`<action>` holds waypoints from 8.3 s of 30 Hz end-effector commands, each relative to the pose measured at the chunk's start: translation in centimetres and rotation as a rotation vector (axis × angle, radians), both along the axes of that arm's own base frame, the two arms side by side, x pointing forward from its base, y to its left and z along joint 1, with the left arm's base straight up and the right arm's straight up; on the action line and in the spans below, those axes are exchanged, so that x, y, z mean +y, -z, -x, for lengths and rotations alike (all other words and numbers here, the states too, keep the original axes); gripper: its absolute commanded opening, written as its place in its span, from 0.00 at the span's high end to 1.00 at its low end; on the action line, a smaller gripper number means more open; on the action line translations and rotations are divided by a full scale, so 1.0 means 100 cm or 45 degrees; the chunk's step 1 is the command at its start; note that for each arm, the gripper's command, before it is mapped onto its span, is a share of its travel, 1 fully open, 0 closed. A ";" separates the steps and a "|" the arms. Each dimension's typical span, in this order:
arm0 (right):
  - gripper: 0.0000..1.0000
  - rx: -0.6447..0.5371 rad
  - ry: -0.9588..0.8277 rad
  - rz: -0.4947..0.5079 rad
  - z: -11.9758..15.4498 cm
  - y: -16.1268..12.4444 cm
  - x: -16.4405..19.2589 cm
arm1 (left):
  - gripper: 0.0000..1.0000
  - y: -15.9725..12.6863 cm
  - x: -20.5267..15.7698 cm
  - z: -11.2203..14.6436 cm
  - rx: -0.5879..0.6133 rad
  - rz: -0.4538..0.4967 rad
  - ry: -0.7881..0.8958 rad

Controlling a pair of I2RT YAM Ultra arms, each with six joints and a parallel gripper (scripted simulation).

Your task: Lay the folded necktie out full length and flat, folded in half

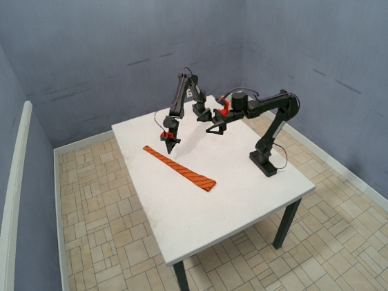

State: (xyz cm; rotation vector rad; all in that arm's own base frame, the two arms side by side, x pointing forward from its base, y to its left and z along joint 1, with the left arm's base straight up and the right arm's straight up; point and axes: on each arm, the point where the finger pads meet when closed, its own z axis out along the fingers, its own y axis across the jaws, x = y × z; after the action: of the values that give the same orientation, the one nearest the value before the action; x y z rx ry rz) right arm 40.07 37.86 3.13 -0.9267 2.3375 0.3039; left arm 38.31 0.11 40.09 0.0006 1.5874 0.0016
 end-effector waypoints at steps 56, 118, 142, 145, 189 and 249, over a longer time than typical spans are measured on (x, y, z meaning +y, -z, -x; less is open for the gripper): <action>0.96 -0.035 0.000 -0.046 -0.001 -0.005 -0.003 | 0.00 0.000 0.000 0.000 0.000 0.000 0.000; 0.96 -0.035 0.000 -0.046 -0.013 -0.003 0.001 | 0.00 0.000 0.000 0.000 0.000 0.000 0.000; 0.96 -0.035 0.000 -0.046 -0.016 -0.011 0.009 | 0.00 0.000 0.000 0.000 0.000 0.000 0.000; 0.96 -0.035 0.000 -0.046 -0.016 -0.011 0.009 | 0.00 0.000 0.000 0.000 0.000 0.000 0.000; 0.96 -0.035 0.000 -0.046 -0.001 0.003 -0.003 | 0.00 0.000 0.000 0.000 0.000 0.000 0.000; 0.96 -0.035 0.000 -0.046 -0.004 0.008 0.006 | 0.00 0.000 0.000 0.000 0.000 0.000 0.000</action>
State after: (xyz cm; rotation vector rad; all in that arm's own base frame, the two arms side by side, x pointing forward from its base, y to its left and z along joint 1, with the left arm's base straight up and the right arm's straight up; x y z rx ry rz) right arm 39.88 36.74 0.49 -0.9201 2.3555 0.2985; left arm 38.31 0.11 40.09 0.0006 1.5874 0.0016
